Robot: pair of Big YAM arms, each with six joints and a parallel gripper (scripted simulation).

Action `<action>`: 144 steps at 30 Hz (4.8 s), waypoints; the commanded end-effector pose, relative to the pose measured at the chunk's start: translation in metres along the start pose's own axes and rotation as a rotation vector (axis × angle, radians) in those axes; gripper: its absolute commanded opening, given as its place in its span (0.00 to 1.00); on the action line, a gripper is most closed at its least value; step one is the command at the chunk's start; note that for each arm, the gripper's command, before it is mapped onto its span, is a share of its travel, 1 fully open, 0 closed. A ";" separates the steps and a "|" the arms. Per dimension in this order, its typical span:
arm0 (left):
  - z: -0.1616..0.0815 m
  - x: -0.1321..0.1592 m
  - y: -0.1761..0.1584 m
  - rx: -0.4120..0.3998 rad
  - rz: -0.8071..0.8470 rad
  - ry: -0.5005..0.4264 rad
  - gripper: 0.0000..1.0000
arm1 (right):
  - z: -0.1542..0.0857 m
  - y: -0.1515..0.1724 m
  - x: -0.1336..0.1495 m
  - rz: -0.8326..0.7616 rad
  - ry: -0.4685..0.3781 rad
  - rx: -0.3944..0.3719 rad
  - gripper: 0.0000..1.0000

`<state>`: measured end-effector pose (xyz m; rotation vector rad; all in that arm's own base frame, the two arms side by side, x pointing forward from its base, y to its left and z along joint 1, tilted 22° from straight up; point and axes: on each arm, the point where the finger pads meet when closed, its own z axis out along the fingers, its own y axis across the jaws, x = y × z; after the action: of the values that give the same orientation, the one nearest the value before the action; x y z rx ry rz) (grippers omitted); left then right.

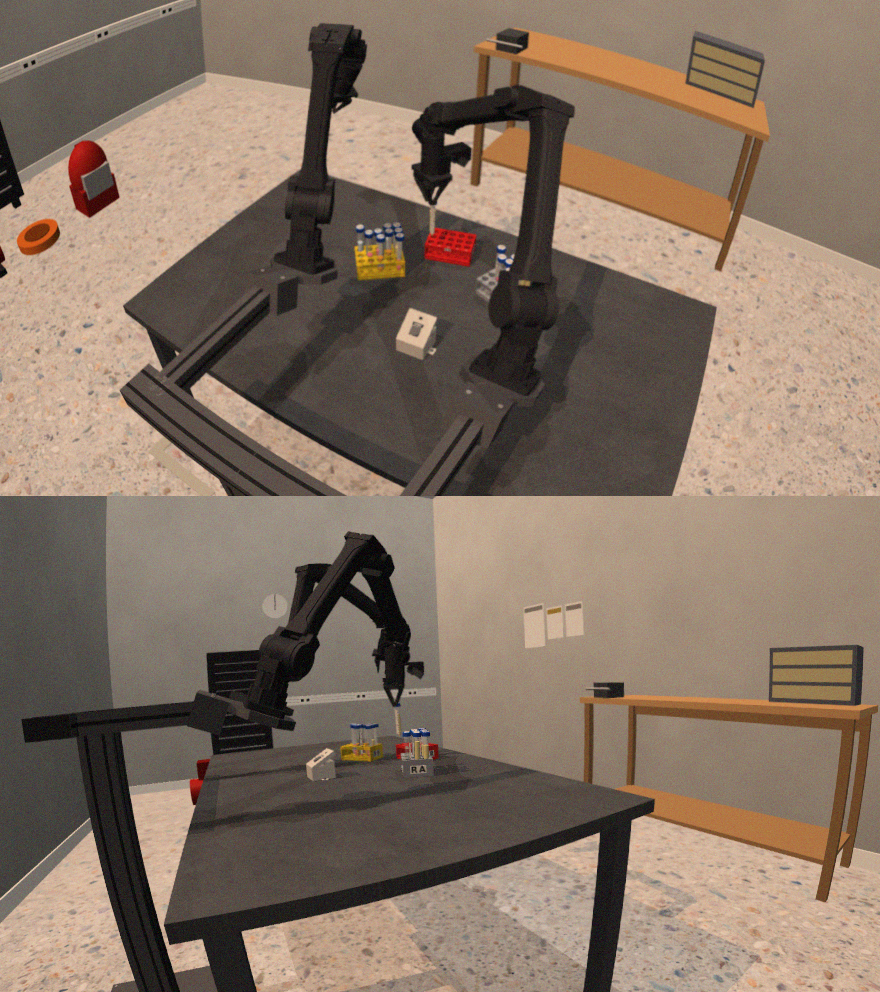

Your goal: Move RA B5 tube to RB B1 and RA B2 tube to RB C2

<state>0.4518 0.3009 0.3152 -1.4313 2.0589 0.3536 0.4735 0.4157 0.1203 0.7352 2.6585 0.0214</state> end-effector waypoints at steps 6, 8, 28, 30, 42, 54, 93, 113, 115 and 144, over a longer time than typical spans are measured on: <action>-0.013 -0.015 -0.005 0.021 -0.013 -0.031 0.30 | -0.010 0.026 -0.025 0.008 -0.007 -0.025 0.00; -0.013 -0.015 -0.005 0.021 -0.013 -0.031 0.30 | -0.011 0.028 -0.027 0.007 -0.007 -0.025 0.00; -0.013 -0.015 -0.005 0.021 -0.013 -0.031 0.30 | -0.019 0.041 -0.033 0.007 -0.009 -0.039 0.00; -0.013 -0.015 -0.005 0.021 -0.013 -0.031 0.30 | -0.019 0.041 -0.033 0.007 -0.009 -0.039 0.00; -0.013 -0.015 -0.005 0.021 -0.013 -0.031 0.30 | -0.019 0.041 -0.033 0.007 -0.009 -0.039 0.00; -0.013 -0.015 -0.005 0.021 -0.013 -0.031 0.30 | -0.015 0.048 -0.028 -0.005 -0.005 -0.033 0.00; -0.013 -0.015 -0.005 0.021 -0.013 -0.031 0.30 | 0.005 0.032 -0.028 0.001 -0.002 -0.013 0.00; -0.013 -0.015 -0.005 0.021 -0.013 -0.031 0.30 | 0.012 0.029 -0.029 0.001 -0.002 -0.010 0.00; -0.013 -0.015 -0.005 0.021 -0.013 -0.031 0.30 | 0.015 0.028 -0.029 0.000 -0.001 -0.006 0.00; -0.013 -0.015 -0.005 0.021 -0.013 -0.031 0.30 | 0.024 0.030 -0.028 -0.001 -0.002 -0.009 0.00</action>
<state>0.4518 0.3009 0.3152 -1.4313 2.0589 0.3536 0.5109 0.4268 0.1169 0.7318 2.6581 0.0253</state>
